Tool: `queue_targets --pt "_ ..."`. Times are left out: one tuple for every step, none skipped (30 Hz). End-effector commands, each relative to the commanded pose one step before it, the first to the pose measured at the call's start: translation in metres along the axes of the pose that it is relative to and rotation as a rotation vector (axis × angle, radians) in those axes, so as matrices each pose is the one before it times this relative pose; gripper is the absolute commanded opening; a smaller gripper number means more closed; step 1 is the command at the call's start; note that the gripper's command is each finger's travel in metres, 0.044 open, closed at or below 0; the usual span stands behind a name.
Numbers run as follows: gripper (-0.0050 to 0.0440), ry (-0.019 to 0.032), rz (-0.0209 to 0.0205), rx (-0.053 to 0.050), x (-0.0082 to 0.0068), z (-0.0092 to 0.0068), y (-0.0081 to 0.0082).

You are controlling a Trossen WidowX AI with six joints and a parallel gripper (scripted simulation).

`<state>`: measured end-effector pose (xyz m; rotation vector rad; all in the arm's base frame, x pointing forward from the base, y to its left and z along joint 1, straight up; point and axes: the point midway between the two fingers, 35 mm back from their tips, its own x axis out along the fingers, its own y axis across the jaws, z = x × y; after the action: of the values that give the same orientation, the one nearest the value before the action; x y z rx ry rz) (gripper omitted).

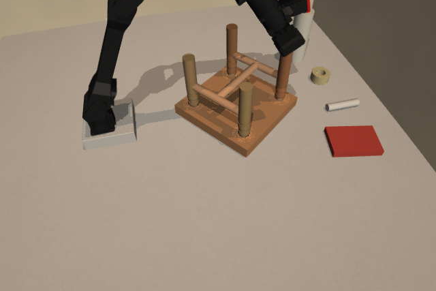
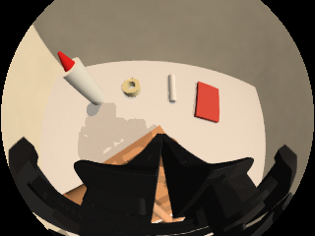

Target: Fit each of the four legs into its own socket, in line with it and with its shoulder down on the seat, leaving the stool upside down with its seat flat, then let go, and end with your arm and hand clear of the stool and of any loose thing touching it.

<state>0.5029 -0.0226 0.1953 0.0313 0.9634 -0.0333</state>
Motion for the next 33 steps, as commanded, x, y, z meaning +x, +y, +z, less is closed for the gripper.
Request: queue_targets --pt "0.0000 0.09099 -0.01393 0.0049 0.02016 -0.02548 -0.00525" --pt "0.0000 0.00000 0.00000 0.0000 0.00012 -0.00007 0.00000" --pt "0.0000 0.00000 0.00000 0.0000 0.00012 -0.00007 0.00000" --pt "0.0000 0.00000 0.00000 0.0000 0.00012 -0.00007 0.00000" --pt "0.0000 0.00000 0.00000 0.0000 0.00012 -0.00007 0.00000" --pt "0.0000 0.00000 0.00000 0.0000 0.00012 -0.00007 0.00000" --pt "0.0000 0.00000 0.00000 0.0000 0.00012 -0.00007 0.00000" --pt "0.0000 0.00000 0.00000 0.0000 0.00012 -0.00007 0.00000" --pt "0.0000 0.00000 0.00000 0.0000 0.00012 -0.00007 0.00000" --pt "0.0000 0.00000 0.00000 0.0000 0.00012 -0.00007 0.00000" --pt "0.0000 0.00000 0.00000 0.0000 0.00000 0.00000 0.00000" --pt "0.0000 0.00000 0.00000 0.0000 0.00000 0.00000 0.00000" --pt "0.0000 0.00000 0.00000 0.0000 0.00012 -0.00007 0.00000" --pt "0.0000 0.00000 0.00000 0.0000 0.00012 -0.00007 0.00000" --pt "0.0000 0.00000 0.00000 0.0000 0.00012 -0.00007 0.00000" --pt "0.0000 0.00000 0.00000 0.0000 0.00012 -0.00007 0.00000" --pt "0.0000 0.00000 0.00000 0.0000 0.00012 -0.00007 0.00000" --pt "0.0000 0.00000 0.00000 0.0000 0.00012 -0.00007 0.00000" --pt "0.0000 0.00000 0.00000 0.0000 0.00012 -0.00007 0.00000" --pt "0.0000 0.00000 0.00000 0.0000 0.00012 -0.00007 0.00000" --pt "0.0000 0.00000 0.00000 0.0000 0.00012 -0.00007 0.00000" --pt "0.0000 0.00000 0.00000 0.0000 0.00012 -0.00007 0.00000" --pt "0.0000 0.00000 0.00000 0.0000 0.00012 -0.00007 0.00000" --pt "0.0000 0.00000 0.00000 0.0000 0.00012 -0.00007 0.00000" --pt "0.0000 0.00000 0.00000 0.0000 0.00012 -0.00007 0.00000" --pt "0.0000 0.00000 0.00000 0.0000 0.00012 -0.00007 0.00000" --pt "0.0000 0.00000 0.00000 0.0000 0.00012 -0.00007 0.00000" --pt "0.0000 0.00000 0.00000 0.0000 0.00000 0.00000 0.00000" --pt "0.0000 0.00000 0.00000 0.0000 0.00000 0.00000 0.00000" --pt "0.0000 0.00000 0.00000 0.0000 0.00012 -0.00007 0.00000" --pt "0.0000 0.00000 0.00000 0.0000 0.00012 -0.00007 0.00000" --pt "0.0000 0.00000 0.00000 0.0000 0.00012 -0.00007 0.00000" --pt "0.0000 0.00000 0.00000 0.0000 0.00012 -0.00007 0.00000"
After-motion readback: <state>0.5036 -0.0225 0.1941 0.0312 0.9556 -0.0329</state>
